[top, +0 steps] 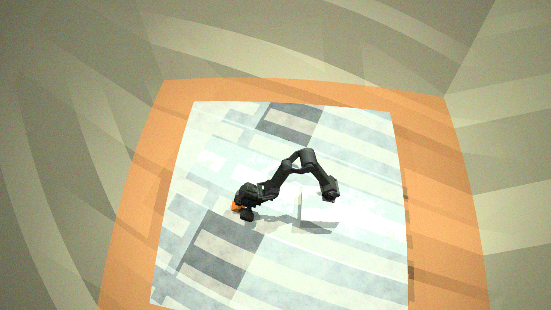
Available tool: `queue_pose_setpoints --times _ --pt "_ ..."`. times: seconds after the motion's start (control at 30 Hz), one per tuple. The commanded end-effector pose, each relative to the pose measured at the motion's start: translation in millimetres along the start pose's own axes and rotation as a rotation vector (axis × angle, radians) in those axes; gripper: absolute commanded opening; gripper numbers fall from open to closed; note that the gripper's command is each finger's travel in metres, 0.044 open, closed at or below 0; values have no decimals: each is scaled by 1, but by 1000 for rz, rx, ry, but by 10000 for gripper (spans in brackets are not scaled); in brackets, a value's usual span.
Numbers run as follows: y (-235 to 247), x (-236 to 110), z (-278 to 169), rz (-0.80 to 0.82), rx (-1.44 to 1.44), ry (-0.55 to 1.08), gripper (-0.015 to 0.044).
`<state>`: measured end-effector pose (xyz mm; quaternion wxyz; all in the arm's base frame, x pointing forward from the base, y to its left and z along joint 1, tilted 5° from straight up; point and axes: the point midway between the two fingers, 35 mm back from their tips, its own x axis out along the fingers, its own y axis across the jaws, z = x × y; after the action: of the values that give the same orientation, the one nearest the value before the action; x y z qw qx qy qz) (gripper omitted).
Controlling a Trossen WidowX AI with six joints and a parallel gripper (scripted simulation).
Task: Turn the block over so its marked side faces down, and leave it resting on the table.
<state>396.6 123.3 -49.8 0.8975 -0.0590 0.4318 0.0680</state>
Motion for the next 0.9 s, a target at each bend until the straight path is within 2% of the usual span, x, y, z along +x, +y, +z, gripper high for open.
queue_pose_setpoints --times 0.0,0.6,0.87 --pt "0 6 -5 -3 -6 -59 0" --pt "-3 0 -17 -6 -2 -329 0" --pt "-3 -4 -16 -6 -2 -373 0"
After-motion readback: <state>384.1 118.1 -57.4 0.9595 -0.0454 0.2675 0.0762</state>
